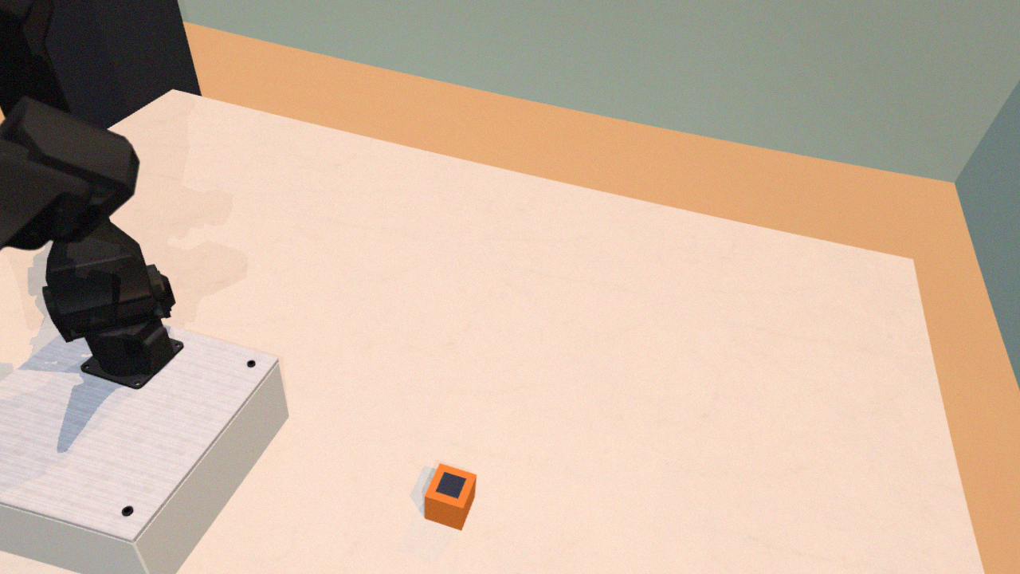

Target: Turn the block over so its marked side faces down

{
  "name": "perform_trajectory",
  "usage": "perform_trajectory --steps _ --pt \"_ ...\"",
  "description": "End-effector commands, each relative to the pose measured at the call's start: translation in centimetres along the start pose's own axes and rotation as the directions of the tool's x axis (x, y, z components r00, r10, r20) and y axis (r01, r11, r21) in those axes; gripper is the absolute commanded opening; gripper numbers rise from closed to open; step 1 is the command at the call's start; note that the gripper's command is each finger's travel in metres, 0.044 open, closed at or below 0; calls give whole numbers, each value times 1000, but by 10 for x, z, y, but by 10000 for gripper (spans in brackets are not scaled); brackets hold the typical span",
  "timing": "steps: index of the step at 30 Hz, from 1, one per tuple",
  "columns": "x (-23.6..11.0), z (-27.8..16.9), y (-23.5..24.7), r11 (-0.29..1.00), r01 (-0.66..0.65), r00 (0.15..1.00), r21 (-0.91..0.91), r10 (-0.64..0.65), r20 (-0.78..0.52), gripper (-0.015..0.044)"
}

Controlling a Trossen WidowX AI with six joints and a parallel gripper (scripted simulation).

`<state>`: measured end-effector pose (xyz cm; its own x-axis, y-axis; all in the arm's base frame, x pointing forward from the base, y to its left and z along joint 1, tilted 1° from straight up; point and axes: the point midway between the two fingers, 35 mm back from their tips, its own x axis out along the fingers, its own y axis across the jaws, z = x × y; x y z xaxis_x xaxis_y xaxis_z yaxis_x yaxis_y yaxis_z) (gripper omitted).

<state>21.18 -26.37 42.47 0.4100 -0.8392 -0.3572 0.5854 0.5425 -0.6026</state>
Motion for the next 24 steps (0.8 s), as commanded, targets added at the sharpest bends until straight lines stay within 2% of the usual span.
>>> perform_trajectory --steps 1,6,13,19,24 --pt "28 -3 71 981 -191 981 -16 190 -47 440" --pt "40 -8 149 926 -373 924 -52 365 -112 440" --pt "36 -32 256 807 -585 797 -81 552 -245 440" --pt "19 -68 339 689 -723 651 -60 648 -396 440" --pt "-10 -110 398 597 -802 519 -30 670 -531 440"
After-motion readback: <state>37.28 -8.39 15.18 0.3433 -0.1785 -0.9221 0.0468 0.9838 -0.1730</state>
